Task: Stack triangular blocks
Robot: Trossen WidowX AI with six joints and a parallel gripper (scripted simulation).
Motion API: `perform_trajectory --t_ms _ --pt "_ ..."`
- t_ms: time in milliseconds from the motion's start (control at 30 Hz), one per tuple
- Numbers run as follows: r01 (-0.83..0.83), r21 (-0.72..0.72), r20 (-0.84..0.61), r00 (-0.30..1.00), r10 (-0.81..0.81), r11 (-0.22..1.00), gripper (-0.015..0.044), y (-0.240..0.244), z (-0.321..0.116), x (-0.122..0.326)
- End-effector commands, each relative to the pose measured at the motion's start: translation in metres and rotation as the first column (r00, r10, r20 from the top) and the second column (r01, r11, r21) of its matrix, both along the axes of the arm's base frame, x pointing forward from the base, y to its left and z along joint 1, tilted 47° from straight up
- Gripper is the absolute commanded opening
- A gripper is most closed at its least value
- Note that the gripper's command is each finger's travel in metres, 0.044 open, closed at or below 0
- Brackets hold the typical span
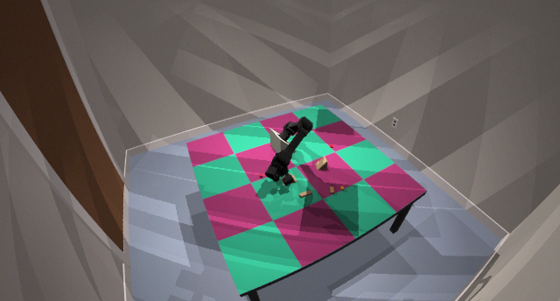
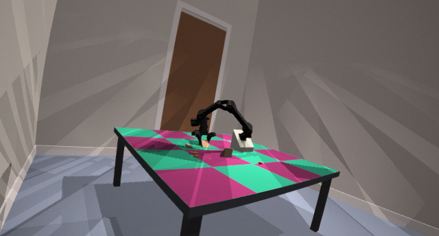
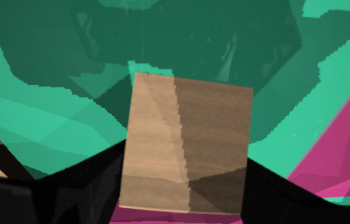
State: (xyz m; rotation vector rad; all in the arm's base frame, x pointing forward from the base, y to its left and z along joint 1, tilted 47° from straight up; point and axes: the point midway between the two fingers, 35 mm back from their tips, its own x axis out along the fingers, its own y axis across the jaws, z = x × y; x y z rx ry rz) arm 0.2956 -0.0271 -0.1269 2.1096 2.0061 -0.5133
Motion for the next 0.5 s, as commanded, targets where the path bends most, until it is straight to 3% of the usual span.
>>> perform_trajectory --t_ms 0,67,467 --pt "-0.001 -0.004 0.003 1.0 0.001 1.0 0.0052 -0.007 0.006 0.002" --pt "-0.001 -0.005 0.003 1.0 0.001 1.0 0.0 -0.014 0.011 0.003" --pt "0.0 -0.008 0.002 1.0 0.0 1.0 0.0 -0.054 0.05 0.004"
